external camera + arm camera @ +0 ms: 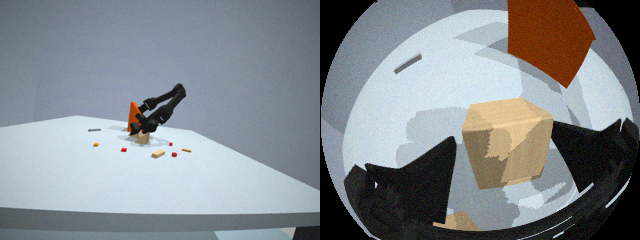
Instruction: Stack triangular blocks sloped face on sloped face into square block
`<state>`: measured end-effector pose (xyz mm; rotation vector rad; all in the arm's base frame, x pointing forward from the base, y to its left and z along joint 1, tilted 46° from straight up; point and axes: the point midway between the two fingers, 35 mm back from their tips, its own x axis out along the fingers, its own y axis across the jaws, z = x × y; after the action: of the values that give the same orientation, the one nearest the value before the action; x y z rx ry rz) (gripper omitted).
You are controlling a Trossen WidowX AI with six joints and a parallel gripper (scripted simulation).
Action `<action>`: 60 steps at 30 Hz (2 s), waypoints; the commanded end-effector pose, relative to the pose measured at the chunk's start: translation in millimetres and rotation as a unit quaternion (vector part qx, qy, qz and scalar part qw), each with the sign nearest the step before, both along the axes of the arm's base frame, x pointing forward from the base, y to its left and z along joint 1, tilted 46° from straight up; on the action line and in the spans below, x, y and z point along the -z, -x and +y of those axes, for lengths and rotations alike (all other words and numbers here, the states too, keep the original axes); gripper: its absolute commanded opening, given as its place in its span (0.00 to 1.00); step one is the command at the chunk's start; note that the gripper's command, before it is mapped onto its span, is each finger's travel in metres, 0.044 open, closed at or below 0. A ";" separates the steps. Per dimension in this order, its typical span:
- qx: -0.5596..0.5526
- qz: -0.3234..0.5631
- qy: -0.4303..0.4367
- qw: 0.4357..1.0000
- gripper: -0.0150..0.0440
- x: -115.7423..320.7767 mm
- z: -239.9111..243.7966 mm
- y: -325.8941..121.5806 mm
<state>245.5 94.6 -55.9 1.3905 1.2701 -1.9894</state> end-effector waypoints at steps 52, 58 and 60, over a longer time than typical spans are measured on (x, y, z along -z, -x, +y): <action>0.002 -0.023 -0.064 0.998 0.25 -62.0 -72.3 11.0; -0.003 -0.072 -0.143 0.987 0.25 -57.9 -75.6 14.8; -0.005 -0.092 -0.166 0.982 0.25 -57.0 -76.7 15.8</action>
<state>230.9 19.4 0.7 1.6097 1.5274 -1.7390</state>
